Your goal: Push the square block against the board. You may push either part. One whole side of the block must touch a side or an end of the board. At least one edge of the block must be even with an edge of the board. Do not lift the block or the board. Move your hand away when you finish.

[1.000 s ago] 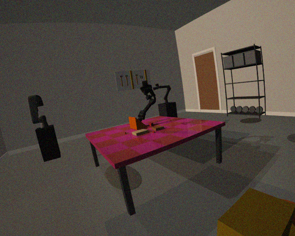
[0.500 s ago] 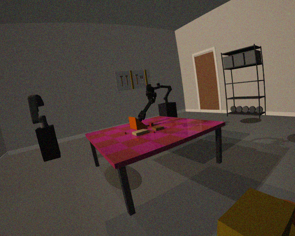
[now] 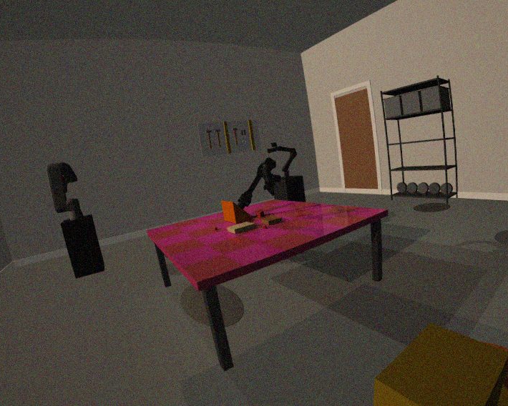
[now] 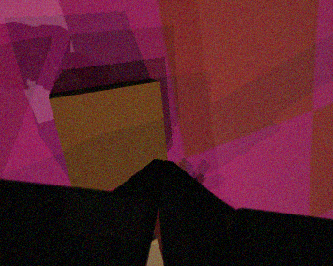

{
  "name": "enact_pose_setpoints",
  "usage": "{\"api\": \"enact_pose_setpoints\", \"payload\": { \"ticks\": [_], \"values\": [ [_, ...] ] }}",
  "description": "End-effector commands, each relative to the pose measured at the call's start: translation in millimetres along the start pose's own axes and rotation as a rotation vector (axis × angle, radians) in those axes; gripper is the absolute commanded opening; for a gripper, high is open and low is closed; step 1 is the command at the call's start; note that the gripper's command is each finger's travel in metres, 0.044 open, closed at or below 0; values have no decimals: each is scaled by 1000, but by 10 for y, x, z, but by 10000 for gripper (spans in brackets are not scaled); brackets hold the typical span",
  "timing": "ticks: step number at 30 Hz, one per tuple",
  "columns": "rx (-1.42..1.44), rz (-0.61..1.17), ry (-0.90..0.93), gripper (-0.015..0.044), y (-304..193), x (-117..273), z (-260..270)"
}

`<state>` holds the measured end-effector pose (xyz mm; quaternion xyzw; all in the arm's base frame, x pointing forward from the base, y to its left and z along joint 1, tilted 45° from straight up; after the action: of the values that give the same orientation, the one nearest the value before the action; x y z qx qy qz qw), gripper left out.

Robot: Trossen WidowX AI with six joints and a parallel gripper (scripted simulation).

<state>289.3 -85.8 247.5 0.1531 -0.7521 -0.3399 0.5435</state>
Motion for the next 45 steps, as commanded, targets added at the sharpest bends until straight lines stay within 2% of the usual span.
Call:
{"api": "enact_pose_setpoints", "payload": {
  "ticks": [1, 10, 15, 19, 45],
  "values": [
    [79, -29, 123, 0, 105, -368, 33],
    [253, -75, 347, 0, 387, -1015, 227],
    [257, -75, 351, 0, 393, -1057, 241],
    [256, -78, 351, 0, 410, -1511, 416],
    [257, -73, 351, 0, 110, -1562, 397]
  ]
}}
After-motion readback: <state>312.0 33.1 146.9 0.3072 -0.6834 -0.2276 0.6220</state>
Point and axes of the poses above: the point midway between the two fingers, 35 mm back from their tips, its own x axis back along the fingers, its own z axis across the jaws, y = z × x, the point moved 10 cm from there along x, back along the fingers, and after that the axes turned 13 degrees about x, right-handed, at the moved point
